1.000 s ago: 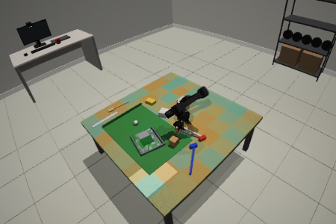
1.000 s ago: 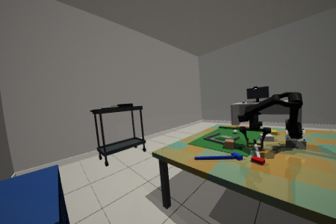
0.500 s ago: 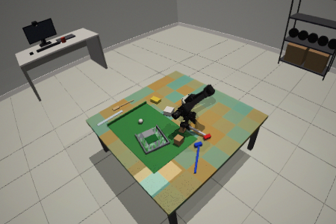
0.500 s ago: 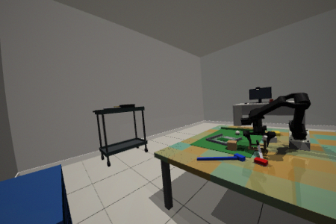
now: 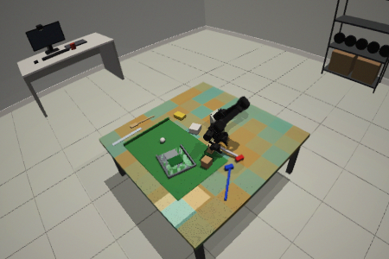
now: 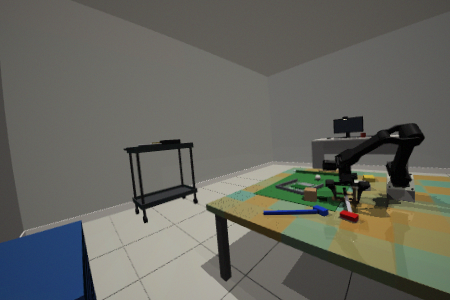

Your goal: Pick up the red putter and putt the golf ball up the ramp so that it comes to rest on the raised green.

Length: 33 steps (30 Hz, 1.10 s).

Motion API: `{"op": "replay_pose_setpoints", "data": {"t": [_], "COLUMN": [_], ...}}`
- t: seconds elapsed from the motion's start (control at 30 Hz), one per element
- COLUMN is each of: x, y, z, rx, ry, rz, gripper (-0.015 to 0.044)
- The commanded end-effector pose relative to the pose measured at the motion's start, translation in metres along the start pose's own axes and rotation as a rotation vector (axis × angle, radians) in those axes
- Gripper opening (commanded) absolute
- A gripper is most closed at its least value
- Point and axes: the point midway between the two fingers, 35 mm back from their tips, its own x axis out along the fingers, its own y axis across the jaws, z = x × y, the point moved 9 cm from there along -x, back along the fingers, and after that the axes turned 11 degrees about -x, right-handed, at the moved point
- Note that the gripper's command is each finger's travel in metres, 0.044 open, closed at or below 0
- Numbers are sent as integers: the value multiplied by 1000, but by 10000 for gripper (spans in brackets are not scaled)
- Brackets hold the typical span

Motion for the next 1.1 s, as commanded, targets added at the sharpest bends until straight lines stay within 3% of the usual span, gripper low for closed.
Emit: {"op": "replay_pose_setpoints", "data": {"t": [0.0, 0.53, 1.03, 1.07], "x": [4, 26, 23, 23], "y": [1, 1, 0, 0], "z": [0, 0, 0, 0], "rx": [3, 3, 0, 0], "ry": [4, 2, -1, -1], "rz": [-2, -3, 0, 0], "gripper": [440, 440, 46, 40]}}
